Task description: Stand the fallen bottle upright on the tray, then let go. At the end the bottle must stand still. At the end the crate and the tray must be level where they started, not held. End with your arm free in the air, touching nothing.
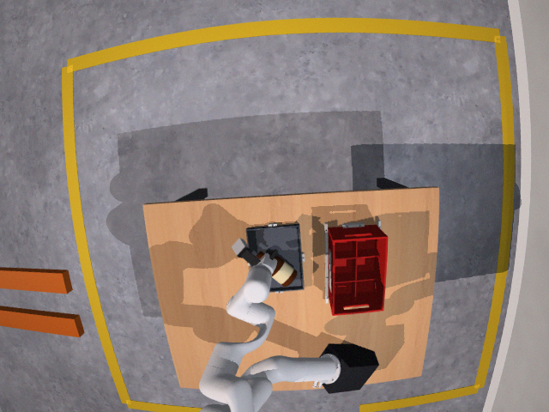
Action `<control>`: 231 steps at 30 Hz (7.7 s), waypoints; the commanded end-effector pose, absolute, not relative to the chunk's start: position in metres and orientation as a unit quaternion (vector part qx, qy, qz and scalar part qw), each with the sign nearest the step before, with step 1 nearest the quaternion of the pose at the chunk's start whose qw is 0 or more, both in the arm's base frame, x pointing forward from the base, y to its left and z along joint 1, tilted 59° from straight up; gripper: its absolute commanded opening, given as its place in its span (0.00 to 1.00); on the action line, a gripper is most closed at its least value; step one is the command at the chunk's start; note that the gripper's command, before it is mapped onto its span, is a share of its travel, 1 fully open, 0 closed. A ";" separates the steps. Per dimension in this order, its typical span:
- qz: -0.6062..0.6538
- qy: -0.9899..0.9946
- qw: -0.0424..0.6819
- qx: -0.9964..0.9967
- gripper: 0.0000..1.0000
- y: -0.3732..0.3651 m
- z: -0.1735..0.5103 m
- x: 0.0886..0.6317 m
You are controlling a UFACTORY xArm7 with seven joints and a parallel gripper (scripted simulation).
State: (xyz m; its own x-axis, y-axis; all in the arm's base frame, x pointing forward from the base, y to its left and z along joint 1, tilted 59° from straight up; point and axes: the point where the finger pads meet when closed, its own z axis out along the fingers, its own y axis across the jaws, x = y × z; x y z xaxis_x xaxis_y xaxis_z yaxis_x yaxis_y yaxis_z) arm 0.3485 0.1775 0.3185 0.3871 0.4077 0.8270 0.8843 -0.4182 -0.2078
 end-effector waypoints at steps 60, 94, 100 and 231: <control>-0.358 -0.423 0.334 -0.763 0.00 0.199 0.305 0.357; -0.358 -0.423 0.334 -0.763 0.00 0.199 0.305 0.357; -0.358 -0.423 0.334 -0.763 0.00 0.199 0.305 0.357; -0.358 -0.423 0.334 -0.763 0.00 0.082 0.380 0.319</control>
State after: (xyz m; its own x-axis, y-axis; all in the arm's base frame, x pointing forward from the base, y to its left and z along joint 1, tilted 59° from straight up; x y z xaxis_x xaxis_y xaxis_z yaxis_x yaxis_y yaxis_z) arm 0.3188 0.0856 0.3775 0.3874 0.4076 0.8269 0.8843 -0.4177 -0.2085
